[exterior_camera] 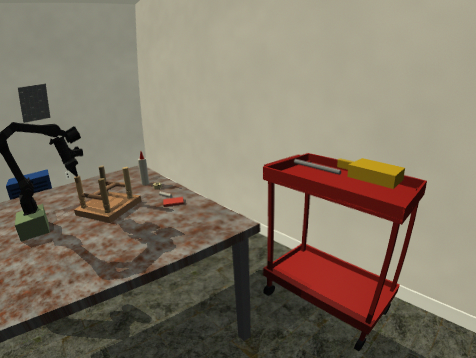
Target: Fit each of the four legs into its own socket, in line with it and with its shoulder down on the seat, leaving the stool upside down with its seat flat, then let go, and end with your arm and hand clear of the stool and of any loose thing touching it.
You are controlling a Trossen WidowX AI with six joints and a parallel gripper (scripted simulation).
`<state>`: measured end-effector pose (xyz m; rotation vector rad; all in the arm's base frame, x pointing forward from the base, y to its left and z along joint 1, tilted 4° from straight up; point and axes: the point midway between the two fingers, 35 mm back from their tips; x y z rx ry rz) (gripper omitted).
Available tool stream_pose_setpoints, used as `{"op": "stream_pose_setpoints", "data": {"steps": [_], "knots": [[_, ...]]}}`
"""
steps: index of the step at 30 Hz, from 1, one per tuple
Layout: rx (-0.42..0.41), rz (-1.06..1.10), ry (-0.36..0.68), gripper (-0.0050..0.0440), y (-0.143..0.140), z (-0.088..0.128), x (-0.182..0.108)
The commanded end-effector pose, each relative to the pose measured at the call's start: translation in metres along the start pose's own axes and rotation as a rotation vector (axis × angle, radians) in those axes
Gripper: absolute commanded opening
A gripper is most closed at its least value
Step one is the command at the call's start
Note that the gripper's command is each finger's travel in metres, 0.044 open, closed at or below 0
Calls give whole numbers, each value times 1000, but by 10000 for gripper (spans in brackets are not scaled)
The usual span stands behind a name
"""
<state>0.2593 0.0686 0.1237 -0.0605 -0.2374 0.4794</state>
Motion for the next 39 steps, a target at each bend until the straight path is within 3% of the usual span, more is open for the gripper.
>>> {"op": "stream_pose_setpoints", "data": {"steps": [1,17,25,27,33,39], "knots": [[-2,-1,-8,0,-1,6,3],[-4,-4,-20,0,-3,21,7],[-58,-213,18,0,-88,20,49],[-58,-213,18,0,-88,20,49],[-97,-370,47,0,-162,11,61],[-100,-385,50,0,-170,9,61]]}}
Point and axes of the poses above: the point midway between the two fingers, 35 mm back from their tips, its own z axis back along the fingers, its own y axis across the jaws, x = y × z, and after that the axes turned 14 degrees about z, right-handed
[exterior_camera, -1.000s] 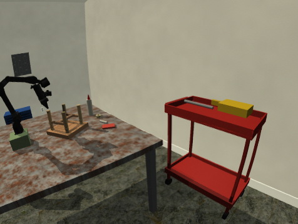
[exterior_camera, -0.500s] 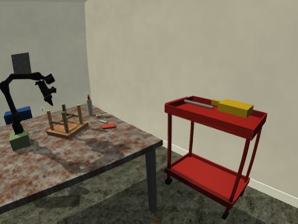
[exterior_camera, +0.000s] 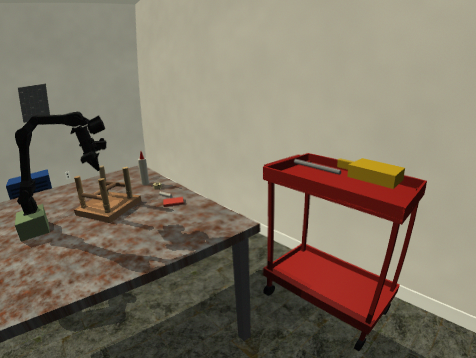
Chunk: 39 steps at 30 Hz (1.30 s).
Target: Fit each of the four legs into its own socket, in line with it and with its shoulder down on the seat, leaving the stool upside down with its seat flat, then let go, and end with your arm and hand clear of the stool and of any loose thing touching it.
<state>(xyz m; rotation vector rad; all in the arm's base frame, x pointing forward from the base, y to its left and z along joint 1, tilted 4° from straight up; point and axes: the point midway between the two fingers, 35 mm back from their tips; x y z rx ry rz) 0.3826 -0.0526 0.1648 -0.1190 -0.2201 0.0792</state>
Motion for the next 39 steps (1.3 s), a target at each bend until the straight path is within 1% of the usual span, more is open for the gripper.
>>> {"op": "stream_pose_setpoints", "data": {"steps": [1,3,5,9,13,20,39], "knots": [[-2,4,2,0,-1,-2,3],[-2,4,2,0,-1,-8,1],[-2,4,2,0,-1,-8,1],[-2,4,2,0,0,-24,-4],[-2,4,2,0,0,-26,-5],[-2,4,2,0,1,-36,-7],[-2,4,2,0,2,-47,-9]]}}
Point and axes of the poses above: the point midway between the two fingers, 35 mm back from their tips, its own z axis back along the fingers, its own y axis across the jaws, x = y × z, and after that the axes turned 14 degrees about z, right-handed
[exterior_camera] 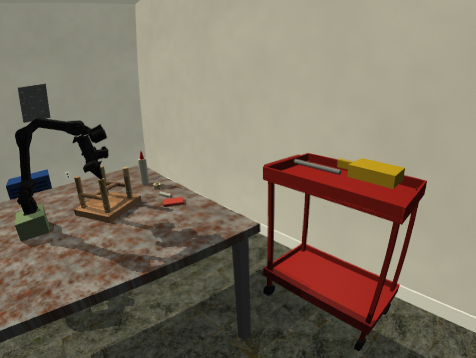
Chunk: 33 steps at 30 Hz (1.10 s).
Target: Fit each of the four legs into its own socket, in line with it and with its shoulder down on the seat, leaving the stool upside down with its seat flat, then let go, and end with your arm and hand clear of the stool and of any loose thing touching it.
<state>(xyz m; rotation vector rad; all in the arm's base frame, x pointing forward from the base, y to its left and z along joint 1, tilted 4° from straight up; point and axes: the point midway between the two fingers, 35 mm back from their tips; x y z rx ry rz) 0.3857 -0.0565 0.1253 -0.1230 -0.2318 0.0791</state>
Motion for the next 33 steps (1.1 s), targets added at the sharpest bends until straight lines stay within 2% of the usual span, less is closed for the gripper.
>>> {"op": "stream_pose_setpoints", "data": {"steps": [1,15,33], "knots": [[2,4,14,0,1,-9,-4],[2,4,14,0,2,-22,-8],[2,4,14,0,2,-25,-9]]}}
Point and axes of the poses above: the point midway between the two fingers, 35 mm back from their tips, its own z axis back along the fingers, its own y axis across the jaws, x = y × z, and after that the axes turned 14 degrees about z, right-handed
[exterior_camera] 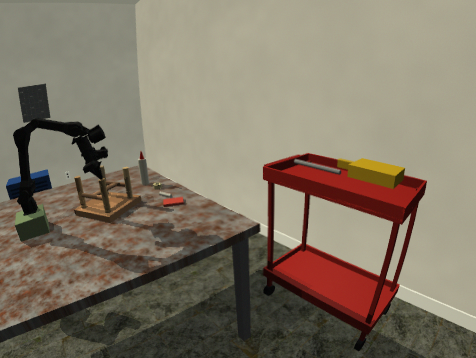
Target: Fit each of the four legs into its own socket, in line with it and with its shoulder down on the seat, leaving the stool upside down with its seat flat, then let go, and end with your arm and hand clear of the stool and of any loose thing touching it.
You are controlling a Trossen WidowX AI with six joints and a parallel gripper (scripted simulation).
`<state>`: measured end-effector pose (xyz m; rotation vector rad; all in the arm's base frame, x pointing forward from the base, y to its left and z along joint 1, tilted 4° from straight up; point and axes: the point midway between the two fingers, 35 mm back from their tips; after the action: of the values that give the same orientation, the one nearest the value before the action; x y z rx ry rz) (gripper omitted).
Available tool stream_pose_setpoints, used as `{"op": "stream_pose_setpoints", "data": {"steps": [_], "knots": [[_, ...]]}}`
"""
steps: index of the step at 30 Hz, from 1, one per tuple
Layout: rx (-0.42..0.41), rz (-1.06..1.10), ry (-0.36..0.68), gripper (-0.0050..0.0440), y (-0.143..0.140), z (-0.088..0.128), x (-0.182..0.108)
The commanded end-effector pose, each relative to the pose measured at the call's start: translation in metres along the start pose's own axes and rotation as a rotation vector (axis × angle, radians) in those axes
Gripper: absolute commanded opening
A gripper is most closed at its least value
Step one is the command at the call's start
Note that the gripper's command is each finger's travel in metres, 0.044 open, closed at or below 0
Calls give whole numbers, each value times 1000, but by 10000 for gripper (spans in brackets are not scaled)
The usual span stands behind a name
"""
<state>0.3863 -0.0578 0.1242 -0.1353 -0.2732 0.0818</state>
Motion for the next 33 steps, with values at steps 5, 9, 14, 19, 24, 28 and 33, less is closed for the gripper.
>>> {"op": "stream_pose_setpoints", "data": {"steps": [5,9,14,19,24,28,33], "knots": [[16,3,55,0,3,-24,-10],[16,3,55,0,3,-24,-10],[16,3,55,0,4,-25,-10],[16,3,55,0,4,-25,-10],[16,3,55,0,4,-26,-11],[16,3,55,0,4,-26,-11],[16,3,55,0,4,-27,-11]]}}
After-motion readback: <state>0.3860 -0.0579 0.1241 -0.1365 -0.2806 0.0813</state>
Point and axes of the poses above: the point midway between the two fingers, 35 mm back from their tips, its own z axis back along the fingers, its own y axis across the jaws, x = y × z, and after that the axes turned 14 degrees about z, right-handed
